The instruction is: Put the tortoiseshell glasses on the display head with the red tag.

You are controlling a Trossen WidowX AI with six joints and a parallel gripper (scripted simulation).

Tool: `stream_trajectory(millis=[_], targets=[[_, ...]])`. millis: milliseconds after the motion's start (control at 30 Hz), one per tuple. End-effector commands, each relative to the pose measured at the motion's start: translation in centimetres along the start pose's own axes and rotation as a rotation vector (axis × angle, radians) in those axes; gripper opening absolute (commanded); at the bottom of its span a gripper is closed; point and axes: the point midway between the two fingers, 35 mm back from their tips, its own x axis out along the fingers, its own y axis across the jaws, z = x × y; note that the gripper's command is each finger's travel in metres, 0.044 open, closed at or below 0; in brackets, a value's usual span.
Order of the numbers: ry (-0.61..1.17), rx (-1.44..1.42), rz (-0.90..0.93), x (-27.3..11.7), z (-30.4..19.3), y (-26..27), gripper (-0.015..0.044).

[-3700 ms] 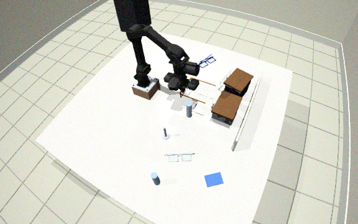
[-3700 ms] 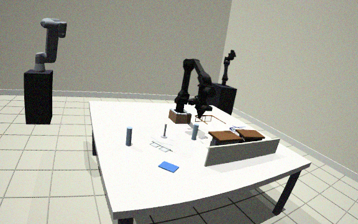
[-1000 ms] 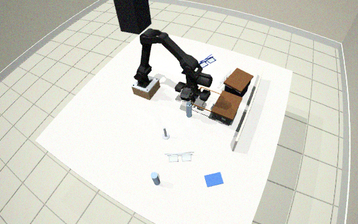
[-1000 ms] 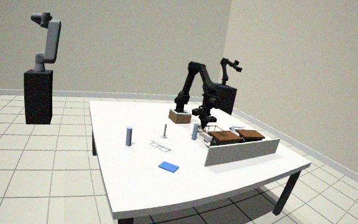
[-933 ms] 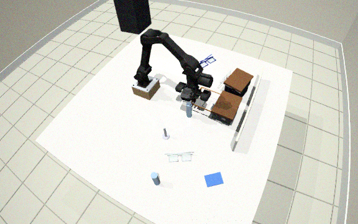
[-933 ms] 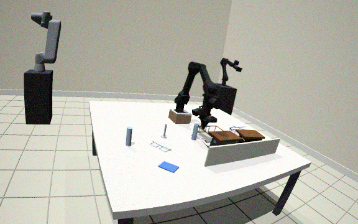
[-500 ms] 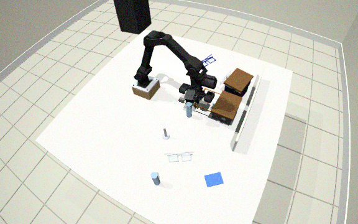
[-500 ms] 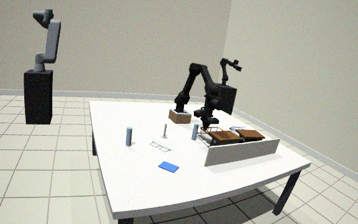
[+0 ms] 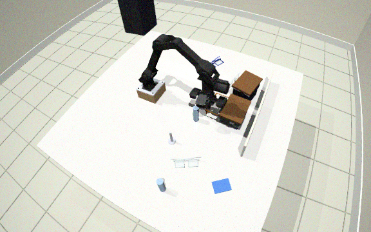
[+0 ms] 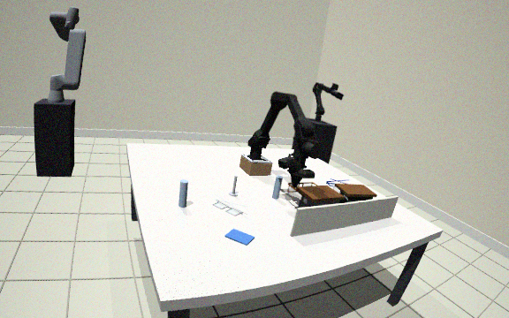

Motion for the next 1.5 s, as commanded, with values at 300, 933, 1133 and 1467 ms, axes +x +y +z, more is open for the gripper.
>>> stream_trajectory(millis=[300, 933, 1133, 1467], targets=[[0.005, -0.002, 0.001, 0.0, -0.1, 1.9, 0.0], [0.005, -0.002, 0.003, 0.1, -0.1, 4.3, 0.0], [0.005, -0.002, 0.003, 0.2, -0.1, 4.4, 0.0], [0.005, -0.002, 0.003, 0.3, -0.1, 4.4, 0.0]])
